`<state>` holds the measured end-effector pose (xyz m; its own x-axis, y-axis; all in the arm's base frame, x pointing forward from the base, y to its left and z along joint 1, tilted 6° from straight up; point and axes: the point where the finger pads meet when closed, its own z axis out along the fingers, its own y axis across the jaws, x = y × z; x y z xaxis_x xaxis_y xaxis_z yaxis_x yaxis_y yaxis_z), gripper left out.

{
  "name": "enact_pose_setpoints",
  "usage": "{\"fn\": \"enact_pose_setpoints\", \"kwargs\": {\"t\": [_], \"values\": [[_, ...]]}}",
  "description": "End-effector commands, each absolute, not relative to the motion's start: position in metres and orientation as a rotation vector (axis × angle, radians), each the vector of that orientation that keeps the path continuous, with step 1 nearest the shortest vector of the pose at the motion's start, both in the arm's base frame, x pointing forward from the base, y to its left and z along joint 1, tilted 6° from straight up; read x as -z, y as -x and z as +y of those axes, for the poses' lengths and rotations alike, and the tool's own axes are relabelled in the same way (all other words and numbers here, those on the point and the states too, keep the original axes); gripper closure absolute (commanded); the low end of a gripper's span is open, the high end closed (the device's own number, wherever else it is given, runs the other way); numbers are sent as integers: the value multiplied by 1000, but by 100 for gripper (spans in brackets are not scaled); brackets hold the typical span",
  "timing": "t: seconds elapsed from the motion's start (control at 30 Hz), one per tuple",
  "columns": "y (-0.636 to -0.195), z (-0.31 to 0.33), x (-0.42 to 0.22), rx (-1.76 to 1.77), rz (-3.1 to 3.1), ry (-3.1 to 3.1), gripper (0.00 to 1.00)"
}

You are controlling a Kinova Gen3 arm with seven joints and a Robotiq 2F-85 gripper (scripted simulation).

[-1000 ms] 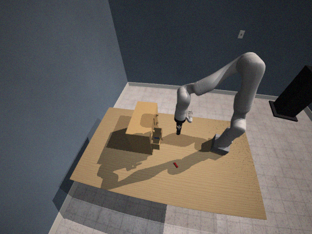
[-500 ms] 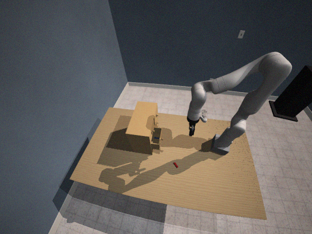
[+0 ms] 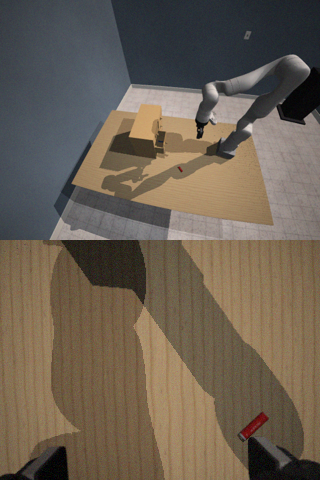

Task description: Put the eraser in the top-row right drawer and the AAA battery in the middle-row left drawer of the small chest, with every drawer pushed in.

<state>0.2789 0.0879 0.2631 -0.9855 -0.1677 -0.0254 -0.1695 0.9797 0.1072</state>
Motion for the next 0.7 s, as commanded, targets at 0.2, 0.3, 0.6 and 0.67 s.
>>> {"fn": "enact_pose_setpoints", "kwargs": {"t": [0.2, 0.3, 0.6, 0.67], "values": [[-280, 88, -263, -170, 3102, 264, 0], [-280, 88, -263, -171, 3101, 263, 0], [-282, 89, -260, -172, 3086, 260, 0], [-283, 89, -259, -172, 3081, 260, 0]]}}
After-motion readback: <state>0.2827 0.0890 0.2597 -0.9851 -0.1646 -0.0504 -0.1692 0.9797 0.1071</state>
